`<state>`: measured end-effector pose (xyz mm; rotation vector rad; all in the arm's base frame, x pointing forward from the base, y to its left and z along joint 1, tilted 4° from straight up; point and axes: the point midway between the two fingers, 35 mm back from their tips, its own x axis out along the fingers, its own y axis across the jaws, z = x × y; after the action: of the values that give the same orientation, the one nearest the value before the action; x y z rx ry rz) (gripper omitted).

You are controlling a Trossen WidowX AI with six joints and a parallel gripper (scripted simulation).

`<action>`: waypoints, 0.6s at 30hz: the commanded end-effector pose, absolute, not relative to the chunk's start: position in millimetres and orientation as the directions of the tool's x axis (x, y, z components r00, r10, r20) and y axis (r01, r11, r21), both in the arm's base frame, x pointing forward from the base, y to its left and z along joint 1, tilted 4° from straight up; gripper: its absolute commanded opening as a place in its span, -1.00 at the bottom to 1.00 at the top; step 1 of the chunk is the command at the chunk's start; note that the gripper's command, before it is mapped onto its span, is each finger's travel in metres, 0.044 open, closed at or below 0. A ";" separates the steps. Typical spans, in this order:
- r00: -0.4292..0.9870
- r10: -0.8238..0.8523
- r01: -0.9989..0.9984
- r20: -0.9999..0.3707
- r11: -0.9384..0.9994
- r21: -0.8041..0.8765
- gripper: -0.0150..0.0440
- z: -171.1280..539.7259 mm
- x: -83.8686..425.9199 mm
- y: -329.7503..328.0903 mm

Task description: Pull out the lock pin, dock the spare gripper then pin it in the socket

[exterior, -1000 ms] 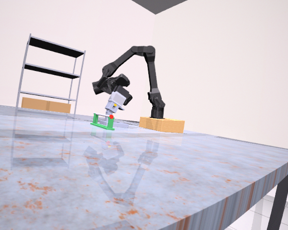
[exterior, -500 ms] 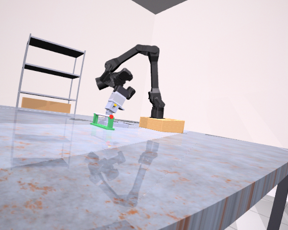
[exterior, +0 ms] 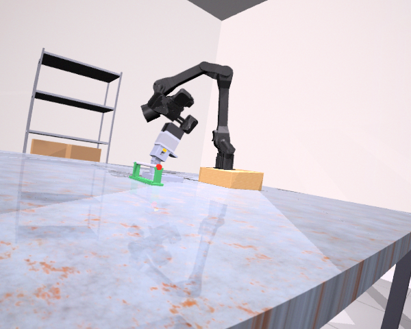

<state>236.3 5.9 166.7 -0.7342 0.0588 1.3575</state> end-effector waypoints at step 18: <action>0.309 0.822 -0.884 -0.478 0.063 -0.463 1.00 206.7 230.1 11.9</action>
<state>230.6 10.6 199.7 -0.7817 0.0850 1.3061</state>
